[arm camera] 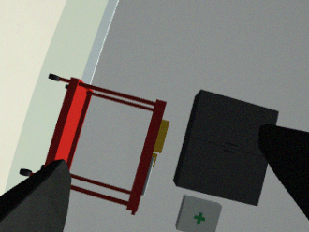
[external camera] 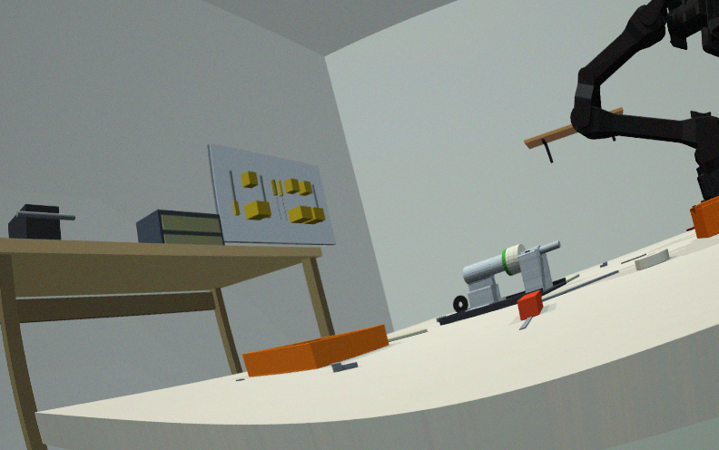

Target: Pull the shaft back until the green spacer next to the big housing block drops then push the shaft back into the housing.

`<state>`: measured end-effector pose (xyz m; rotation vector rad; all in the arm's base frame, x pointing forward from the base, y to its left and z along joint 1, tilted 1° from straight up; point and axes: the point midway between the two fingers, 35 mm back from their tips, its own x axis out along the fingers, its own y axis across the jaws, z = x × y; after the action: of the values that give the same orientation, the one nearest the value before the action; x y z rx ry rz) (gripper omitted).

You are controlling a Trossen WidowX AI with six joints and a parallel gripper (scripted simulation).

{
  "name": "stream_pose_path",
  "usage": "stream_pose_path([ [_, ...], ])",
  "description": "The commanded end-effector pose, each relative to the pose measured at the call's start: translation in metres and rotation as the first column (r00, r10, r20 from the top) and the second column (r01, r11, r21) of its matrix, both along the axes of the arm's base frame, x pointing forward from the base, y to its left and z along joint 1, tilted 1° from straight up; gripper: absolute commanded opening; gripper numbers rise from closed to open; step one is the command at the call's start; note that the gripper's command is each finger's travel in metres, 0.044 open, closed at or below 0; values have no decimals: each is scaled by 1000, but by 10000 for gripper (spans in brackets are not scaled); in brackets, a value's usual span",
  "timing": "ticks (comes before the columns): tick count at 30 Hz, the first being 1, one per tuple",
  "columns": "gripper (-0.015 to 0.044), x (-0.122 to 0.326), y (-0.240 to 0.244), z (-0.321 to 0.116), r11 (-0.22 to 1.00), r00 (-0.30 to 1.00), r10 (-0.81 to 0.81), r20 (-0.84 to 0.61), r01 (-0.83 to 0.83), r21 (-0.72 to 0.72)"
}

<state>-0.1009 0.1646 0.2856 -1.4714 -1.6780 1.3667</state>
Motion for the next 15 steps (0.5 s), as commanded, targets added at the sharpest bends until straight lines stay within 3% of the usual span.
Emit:
stream_pose_path([
  [1,426,0,1,0,1000,1000,-6,-4,6,-2],
  [8,440,22,36,-11,966,956,-253,-150,240,-96],
  [15,440,70,72,-28,843,792,-537,-291,497,-205],
])
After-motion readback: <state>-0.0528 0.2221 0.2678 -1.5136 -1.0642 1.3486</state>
